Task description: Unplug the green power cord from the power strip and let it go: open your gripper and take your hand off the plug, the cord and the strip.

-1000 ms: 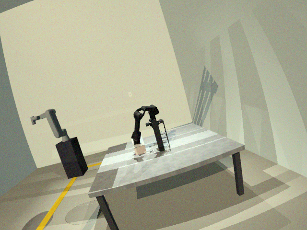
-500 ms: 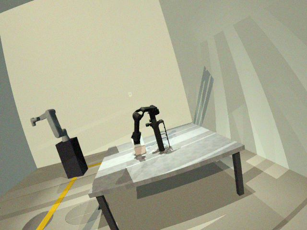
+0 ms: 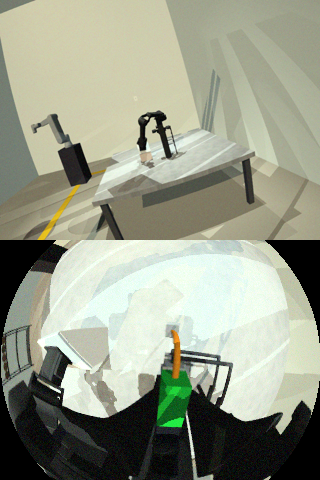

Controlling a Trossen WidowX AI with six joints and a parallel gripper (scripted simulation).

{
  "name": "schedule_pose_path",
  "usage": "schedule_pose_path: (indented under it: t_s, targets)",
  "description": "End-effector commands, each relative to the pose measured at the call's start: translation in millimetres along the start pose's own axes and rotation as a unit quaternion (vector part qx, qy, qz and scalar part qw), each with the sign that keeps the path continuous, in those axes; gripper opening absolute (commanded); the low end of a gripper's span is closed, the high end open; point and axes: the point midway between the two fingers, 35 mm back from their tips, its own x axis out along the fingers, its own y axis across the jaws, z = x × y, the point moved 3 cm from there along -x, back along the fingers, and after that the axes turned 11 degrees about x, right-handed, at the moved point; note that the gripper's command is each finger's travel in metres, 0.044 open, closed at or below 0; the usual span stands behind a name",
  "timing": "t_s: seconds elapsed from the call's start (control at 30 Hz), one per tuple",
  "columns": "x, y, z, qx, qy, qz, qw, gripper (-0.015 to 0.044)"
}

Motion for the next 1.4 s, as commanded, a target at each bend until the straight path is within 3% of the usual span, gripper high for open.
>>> schedule_pose_path:
  t_s: [0.0, 0.27, 1.37]
  targets:
    - [-0.5, 0.0, 0.1, 0.0, 0.0, 0.0, 1.0, 0.0048]
    - [-0.6, 0.0, 0.4, 0.0, 0.0, 0.0, 1.0, 0.0]
    - [-5.8, 8.7, 49.4, -0.001, -0.003, -0.002, 1.0, 0.0]
